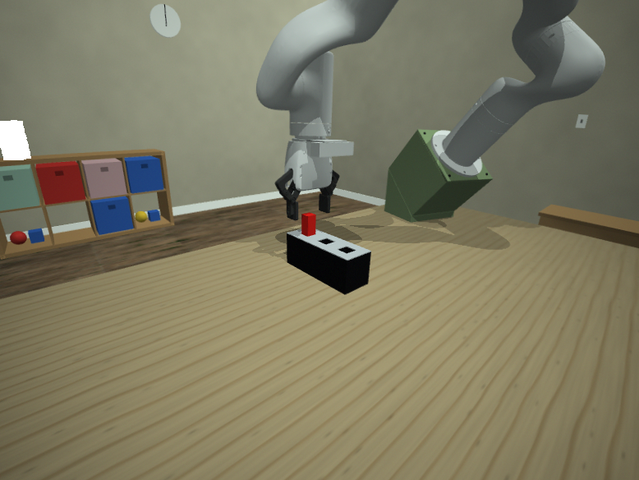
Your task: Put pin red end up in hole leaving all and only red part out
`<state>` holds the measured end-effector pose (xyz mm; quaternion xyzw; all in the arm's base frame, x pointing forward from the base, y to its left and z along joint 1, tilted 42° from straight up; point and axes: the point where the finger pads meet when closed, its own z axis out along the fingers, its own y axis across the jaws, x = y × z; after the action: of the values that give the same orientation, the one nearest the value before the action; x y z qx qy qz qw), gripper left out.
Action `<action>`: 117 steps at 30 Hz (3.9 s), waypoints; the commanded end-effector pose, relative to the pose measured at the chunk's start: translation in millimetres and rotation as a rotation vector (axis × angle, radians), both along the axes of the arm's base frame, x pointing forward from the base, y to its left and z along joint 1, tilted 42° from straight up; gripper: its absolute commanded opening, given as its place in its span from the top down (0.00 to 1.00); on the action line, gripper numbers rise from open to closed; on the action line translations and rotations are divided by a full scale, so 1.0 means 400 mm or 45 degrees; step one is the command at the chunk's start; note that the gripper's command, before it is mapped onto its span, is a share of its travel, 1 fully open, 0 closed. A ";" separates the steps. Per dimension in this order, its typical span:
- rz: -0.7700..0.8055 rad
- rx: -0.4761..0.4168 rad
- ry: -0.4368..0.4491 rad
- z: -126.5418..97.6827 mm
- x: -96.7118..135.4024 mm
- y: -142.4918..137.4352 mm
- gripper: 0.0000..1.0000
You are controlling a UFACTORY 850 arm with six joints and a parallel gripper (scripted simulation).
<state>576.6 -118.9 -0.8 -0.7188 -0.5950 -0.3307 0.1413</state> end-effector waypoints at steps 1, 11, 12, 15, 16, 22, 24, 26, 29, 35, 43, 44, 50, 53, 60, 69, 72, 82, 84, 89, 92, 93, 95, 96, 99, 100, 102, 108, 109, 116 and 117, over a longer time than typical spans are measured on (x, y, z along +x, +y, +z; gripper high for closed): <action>-0.001 -0.001 -0.002 0.002 0.001 -0.002 0.00; -0.001 -0.001 -0.002 0.024 -0.008 -0.020 0.00; -0.001 -0.001 -0.002 0.024 -0.008 -0.020 0.00; -0.001 -0.001 -0.002 0.024 -0.008 -0.020 0.00; -0.001 -0.001 -0.002 0.024 -0.008 -0.020 0.00; -0.001 -0.001 -0.002 0.024 -0.008 -0.020 0.00; -0.001 -0.001 -0.002 0.050 -0.019 -0.041 0.00; -0.001 -0.001 -0.002 0.050 -0.019 -0.041 0.00; -0.001 -0.001 -0.002 0.050 -0.019 -0.041 0.00; -0.001 -0.001 -0.002 0.050 -0.019 -0.041 0.00; -0.001 -0.001 -0.002 0.142 -0.057 -0.115 0.00; -0.001 -0.001 -0.002 0.142 -0.057 -0.115 0.00; -0.001 -0.001 -0.002 0.142 -0.057 -0.115 0.00; -0.001 -0.001 -0.002 0.142 -0.057 -0.115 0.00; 0.000 0.000 -0.001 0.141 -0.058 -0.114 0.00; 0.000 0.000 -0.001 0.141 -0.058 -0.114 0.00; 0.000 0.000 -0.001 0.141 -0.058 -0.114 0.00; 0.000 0.000 -0.001 0.141 -0.058 -0.114 0.00; 0.000 0.000 -0.001 0.141 -0.058 -0.114 0.00; 0.000 0.000 -0.001 0.141 -0.058 -0.114 0.00; 0.000 0.000 -0.001 0.141 -0.058 -0.114 0.00; 0.000 0.000 -0.001 0.141 -0.058 -0.114 0.00; 0.000 0.000 -0.001 0.141 -0.058 -0.114 0.00; 0.000 0.000 -0.001 0.141 -0.058 -0.114 0.00; 0.000 0.000 -0.001 0.141 -0.058 -0.114 0.00; 0.000 0.000 -0.001 0.141 -0.058 -0.114 0.00; 0.000 0.000 -0.001 0.141 -0.058 -0.114 0.00; 0.000 0.000 -0.001 0.141 -0.058 -0.114 0.00; 0.000 -0.001 -0.001 0.042 -0.019 -0.036 0.00; 0.000 -0.001 -0.001 0.042 -0.019 -0.036 0.00; 0.000 -0.001 -0.001 0.042 -0.019 -0.036 0.00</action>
<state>567.0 -131.5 14.9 -0.7188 -0.5951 -0.3298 0.1430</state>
